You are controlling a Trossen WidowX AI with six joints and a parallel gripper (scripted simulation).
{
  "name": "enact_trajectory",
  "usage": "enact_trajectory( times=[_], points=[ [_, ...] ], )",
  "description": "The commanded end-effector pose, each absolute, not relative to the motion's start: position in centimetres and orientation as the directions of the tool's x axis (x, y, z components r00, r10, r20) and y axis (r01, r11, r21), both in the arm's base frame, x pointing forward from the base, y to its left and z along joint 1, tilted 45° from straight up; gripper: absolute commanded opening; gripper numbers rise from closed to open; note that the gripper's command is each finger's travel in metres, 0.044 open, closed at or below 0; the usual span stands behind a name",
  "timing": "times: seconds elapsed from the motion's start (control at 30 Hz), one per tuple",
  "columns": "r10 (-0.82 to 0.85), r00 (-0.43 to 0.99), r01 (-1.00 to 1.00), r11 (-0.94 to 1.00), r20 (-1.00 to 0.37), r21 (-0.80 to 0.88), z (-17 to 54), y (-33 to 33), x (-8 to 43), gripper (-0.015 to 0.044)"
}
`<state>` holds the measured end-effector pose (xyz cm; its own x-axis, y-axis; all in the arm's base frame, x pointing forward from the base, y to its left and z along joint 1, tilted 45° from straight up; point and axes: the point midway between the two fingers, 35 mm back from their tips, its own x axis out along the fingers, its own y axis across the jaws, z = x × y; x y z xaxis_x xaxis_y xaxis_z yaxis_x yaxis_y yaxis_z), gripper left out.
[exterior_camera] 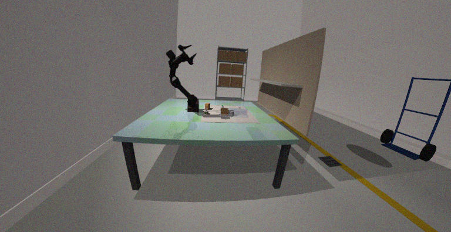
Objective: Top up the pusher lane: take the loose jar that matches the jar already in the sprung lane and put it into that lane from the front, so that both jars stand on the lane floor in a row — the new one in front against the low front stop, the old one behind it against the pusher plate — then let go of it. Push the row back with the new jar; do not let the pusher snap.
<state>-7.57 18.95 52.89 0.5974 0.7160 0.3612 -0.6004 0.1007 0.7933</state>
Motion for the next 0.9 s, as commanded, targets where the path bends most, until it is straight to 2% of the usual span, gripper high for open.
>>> enact_trajectory(
  times=[0.0, 0.2, 0.37, 0.63, 0.87],
  points=[
    [0.713, 0.599, -0.597, 0.096, 0.364, 0.796, 53.0, 18.7, -7.4, 0.0426],
    [0.613, 0.692, -0.468, -0.021, 0.381, 0.884, 53.9, 12.7, 0.1, 0.0440],
    [0.532, 0.798, -0.302, -0.055, 0.284, 0.952, 51.8, 9.0, 7.4, 0.0440],
    [0.429, 0.898, 0.081, 0.053, -0.096, 0.995, 42.7, 6.4, 18.0, 0.0440],
    [0.315, 0.789, 0.429, 0.332, -0.527, 0.840, 31.4, 6.7, 22.5, 0.0440]
  ],
)
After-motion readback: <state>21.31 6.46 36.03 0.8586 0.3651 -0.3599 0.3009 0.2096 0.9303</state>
